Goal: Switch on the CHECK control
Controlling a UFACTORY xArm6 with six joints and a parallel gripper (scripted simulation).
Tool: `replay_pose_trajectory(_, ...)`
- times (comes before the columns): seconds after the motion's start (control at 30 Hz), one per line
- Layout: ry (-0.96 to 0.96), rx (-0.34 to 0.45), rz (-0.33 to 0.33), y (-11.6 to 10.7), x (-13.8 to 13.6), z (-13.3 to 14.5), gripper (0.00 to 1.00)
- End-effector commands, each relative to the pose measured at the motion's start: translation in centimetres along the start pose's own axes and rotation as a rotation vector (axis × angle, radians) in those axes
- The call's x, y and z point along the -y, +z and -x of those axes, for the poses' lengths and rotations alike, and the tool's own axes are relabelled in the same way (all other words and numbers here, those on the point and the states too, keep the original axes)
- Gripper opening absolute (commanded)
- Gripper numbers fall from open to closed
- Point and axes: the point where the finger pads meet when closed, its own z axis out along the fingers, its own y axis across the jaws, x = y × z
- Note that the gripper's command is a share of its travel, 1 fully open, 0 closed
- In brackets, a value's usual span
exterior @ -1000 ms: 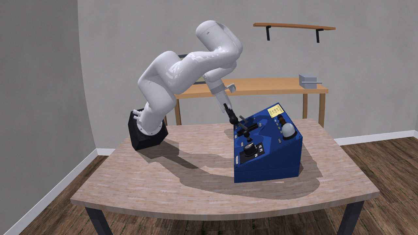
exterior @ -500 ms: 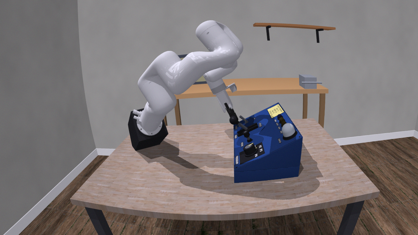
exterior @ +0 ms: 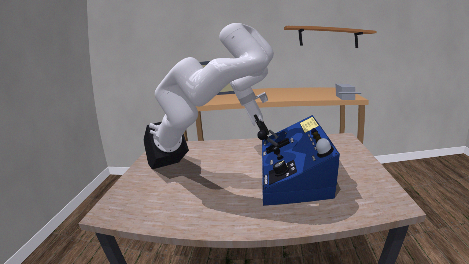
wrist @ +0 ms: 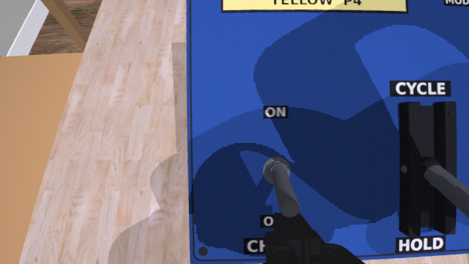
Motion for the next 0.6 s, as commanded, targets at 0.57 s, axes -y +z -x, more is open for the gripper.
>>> replay_pose_trajectory(0.57,0.002,-0.001,-0.002,-0.1,0.1,-1.7,0.00)
